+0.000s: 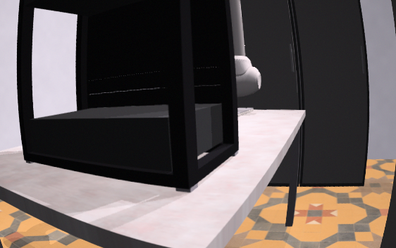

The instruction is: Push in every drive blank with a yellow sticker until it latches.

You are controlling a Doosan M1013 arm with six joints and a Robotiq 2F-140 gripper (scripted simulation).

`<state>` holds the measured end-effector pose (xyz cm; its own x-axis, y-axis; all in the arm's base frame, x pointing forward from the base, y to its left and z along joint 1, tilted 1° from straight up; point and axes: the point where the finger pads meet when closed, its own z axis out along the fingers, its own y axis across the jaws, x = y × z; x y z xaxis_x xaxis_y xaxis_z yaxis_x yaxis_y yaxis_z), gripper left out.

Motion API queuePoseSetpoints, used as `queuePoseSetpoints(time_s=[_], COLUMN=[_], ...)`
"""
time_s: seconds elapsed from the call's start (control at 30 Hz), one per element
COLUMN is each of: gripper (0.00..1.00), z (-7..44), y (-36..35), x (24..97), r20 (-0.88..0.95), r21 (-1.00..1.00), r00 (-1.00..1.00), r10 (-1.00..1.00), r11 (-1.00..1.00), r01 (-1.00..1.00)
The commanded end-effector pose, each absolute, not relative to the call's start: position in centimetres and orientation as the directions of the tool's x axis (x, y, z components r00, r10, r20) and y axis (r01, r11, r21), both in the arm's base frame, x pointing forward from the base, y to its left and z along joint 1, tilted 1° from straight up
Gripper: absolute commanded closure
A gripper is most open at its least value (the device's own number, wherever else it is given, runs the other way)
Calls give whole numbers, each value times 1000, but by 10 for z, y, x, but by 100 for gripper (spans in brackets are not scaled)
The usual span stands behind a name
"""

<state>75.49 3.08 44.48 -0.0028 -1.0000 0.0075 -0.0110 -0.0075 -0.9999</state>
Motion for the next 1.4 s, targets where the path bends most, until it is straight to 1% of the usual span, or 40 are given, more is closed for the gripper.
queuePoseSetpoints(time_s=[0.0,0.23,0.77,1.0,1.2,1.37], gripper=[100,100,100,100,100,100], z=[445,445,449,449,449,449], y=[30,38,107,118,118,118], x=[754,751,726,722,726,753], r20=[7,7,7,7,7,7], r21=[-1000,-1000,-1000,-1000,-1000,-1000], r00=[-2,-2,-2,-2,-2,-2], r10=[-1000,-1000,-1000,-1000,-1000,-1000], r11=[-7,-7,-7,-7,-7,-7], r01=[-10,-10,-10,-10,-10,-10])
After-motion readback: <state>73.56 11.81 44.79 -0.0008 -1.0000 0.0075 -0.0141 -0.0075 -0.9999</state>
